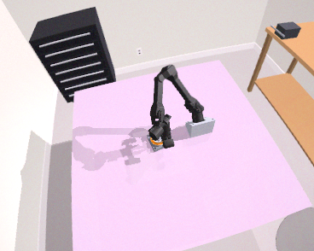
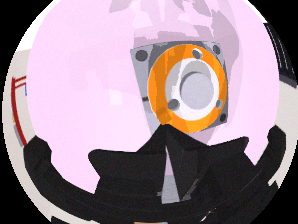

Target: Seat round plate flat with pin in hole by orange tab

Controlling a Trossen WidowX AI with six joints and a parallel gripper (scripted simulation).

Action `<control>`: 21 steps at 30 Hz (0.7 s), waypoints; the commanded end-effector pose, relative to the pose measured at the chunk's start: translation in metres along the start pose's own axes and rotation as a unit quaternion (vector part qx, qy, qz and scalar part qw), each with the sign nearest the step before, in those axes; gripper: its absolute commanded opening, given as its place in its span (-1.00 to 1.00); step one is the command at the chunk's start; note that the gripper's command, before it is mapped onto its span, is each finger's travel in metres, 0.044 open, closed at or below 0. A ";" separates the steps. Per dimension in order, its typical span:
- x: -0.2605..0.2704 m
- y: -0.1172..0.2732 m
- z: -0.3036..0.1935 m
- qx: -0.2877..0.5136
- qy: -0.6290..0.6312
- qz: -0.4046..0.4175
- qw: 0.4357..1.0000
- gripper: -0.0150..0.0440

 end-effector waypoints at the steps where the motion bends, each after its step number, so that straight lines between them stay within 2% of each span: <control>1: 0.005 0.001 0.004 0.000 -0.003 0.001 1.000 -0.49; 21: 0.012 0.006 0.011 0.000 -0.003 0.002 1.000 -0.49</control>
Point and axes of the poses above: the point midway between the two fingers, 35 mm back from their tips, its own y axis back along the fingers, its own x axis across the jaws, z = x × y, the point moved 1 cm from there along y, back along the fingers, and after that the axes turned 14 degrees about -y, right-handed, at the moved point
